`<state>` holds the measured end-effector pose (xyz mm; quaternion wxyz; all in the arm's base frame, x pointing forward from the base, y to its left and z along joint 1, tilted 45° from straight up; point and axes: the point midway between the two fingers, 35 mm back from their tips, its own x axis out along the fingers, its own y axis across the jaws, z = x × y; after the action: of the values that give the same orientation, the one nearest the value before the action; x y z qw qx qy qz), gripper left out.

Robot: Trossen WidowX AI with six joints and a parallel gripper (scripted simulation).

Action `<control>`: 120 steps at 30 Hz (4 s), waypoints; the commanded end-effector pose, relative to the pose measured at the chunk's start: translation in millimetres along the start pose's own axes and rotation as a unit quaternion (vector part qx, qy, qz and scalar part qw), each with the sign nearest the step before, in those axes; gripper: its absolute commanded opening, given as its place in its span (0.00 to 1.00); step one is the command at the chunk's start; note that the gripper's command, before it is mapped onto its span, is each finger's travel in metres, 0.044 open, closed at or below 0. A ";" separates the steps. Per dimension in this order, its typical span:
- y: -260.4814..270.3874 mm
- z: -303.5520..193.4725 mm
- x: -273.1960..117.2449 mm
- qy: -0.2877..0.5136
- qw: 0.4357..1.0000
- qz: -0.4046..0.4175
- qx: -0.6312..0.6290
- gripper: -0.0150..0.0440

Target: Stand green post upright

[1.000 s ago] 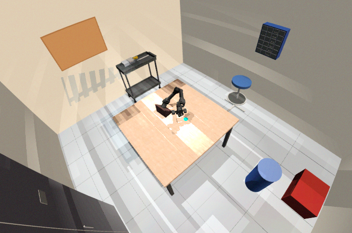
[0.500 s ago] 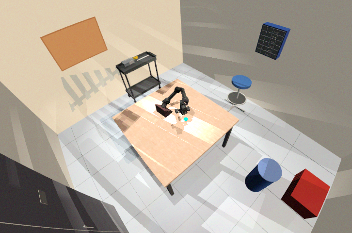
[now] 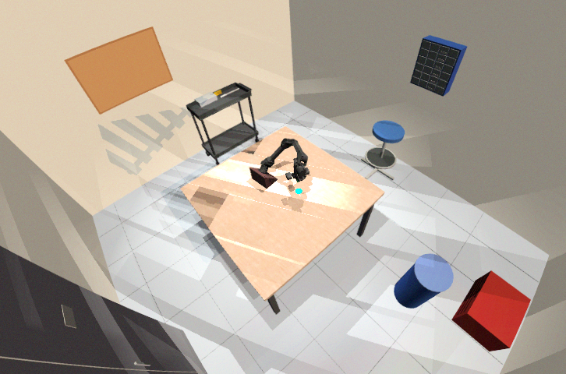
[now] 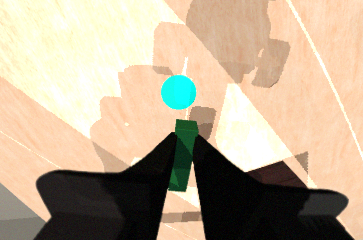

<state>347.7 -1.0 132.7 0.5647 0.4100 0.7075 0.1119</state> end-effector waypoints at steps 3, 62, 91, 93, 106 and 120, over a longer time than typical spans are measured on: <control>4.5 -2.1 -1.4 -0.008 1.000 -0.004 -0.005 0.29; -9.9 0.7 27.0 -0.138 0.980 -0.138 -0.043 0.29; -11.5 4.3 33.2 -0.223 0.957 -0.176 -0.053 0.29; -11.5 4.5 33.4 -0.229 0.956 -0.178 -0.054 0.29; -10.9 5.6 34.7 -0.269 0.943 -0.187 -0.056 0.29; -9.6 6.3 35.3 -0.314 0.928 -0.192 -0.058 0.29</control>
<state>349.2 16.1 98.3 0.7852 0.2471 0.5613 -0.0857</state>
